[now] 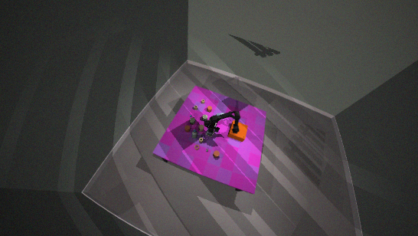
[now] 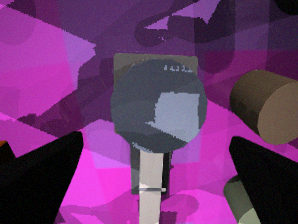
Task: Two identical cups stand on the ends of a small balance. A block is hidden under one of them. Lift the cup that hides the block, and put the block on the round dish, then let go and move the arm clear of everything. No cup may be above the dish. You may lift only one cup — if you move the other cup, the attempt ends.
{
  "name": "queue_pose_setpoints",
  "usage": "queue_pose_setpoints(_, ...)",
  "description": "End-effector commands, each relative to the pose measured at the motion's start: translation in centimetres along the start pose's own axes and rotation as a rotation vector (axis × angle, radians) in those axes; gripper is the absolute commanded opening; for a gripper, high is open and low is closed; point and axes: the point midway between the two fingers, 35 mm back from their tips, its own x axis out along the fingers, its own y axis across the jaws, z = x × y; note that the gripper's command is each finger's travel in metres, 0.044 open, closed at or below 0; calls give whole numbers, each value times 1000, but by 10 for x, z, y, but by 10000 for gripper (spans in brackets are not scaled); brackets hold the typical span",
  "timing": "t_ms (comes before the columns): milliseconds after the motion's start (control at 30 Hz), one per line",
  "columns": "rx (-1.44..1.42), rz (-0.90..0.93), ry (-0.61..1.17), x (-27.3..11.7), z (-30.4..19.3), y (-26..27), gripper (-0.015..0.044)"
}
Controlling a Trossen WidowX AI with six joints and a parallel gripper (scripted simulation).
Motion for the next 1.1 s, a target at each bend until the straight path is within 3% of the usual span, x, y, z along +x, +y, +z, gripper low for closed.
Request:
queue_pose_setpoints(0, -14, -1, -7, 0, 2, -2, 440)
queue_pose_setpoints(1067, -14, -1, -7, 55, 3, -2, 440)
